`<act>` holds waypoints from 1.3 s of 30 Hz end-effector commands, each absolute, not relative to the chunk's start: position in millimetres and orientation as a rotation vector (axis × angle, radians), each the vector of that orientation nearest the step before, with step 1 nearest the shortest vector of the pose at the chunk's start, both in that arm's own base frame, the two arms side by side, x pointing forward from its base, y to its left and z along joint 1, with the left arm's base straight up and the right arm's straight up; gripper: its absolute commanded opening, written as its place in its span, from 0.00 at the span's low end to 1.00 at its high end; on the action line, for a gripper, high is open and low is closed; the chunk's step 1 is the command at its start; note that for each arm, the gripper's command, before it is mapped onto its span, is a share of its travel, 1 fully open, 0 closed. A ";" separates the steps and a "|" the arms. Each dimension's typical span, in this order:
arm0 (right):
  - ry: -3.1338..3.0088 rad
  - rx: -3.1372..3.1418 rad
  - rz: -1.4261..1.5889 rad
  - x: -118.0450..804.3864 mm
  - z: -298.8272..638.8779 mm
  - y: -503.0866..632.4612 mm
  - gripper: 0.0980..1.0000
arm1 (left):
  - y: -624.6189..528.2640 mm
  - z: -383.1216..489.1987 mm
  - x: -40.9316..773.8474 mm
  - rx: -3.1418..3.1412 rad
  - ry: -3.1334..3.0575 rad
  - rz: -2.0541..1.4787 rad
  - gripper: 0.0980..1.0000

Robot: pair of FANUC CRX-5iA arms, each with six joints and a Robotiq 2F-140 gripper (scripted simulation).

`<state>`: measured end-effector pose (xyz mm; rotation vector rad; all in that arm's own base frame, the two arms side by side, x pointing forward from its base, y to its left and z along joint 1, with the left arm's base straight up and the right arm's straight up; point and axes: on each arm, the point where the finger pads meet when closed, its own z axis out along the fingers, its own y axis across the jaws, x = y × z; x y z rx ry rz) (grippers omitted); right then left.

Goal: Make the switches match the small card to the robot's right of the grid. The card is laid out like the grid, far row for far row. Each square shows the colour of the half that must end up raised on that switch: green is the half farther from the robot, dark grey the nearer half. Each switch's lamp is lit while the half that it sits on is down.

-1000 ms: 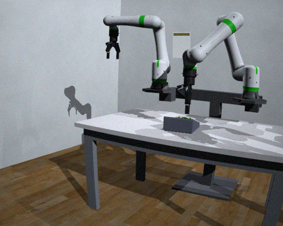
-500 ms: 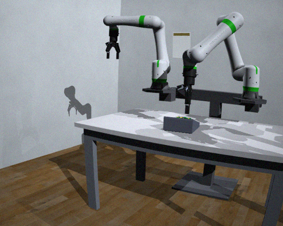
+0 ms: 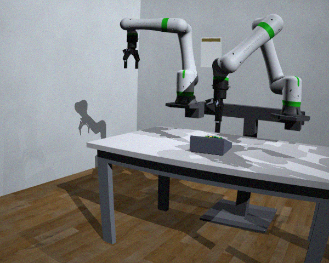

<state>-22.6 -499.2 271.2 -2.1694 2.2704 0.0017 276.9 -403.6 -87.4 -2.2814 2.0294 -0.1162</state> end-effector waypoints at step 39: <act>2.271 -2.170 0.000 -22.8 272.0 -499.5 1.00 | -404.1 -109.5 280.0 -2.282 2.029 -0.118 0.00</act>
